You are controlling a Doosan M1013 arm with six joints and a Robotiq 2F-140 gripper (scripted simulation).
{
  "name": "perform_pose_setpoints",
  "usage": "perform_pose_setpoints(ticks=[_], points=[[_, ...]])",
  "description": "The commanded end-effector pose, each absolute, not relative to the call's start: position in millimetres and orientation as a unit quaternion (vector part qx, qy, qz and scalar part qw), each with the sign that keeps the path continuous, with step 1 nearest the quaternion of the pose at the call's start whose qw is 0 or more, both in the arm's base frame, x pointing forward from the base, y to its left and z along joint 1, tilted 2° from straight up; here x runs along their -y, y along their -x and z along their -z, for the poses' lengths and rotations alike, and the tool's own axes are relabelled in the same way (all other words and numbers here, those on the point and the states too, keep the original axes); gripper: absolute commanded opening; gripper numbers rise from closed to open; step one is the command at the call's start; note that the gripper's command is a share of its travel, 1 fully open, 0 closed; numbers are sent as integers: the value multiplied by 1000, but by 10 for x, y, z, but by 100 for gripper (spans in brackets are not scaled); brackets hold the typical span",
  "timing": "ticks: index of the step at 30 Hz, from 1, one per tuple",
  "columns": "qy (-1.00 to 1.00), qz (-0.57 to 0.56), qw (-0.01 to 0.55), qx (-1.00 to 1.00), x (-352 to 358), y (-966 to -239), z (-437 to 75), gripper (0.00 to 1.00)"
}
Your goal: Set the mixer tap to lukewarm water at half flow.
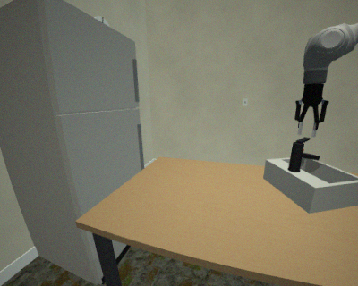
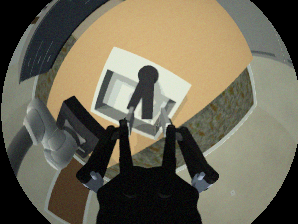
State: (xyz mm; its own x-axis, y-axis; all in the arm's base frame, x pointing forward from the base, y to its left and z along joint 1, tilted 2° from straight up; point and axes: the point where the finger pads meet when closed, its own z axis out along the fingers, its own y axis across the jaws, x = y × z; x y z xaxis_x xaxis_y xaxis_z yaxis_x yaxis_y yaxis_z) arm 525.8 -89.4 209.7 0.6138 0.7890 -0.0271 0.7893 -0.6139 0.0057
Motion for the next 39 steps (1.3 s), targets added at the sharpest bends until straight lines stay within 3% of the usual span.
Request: perform_pose_setpoints(ticks=[1, 39], points=[[-898, 11, 8, -439, 894, -5258, -2098, 37], [-898, 11, 8, -439, 899, -5256, -1930, 37]])
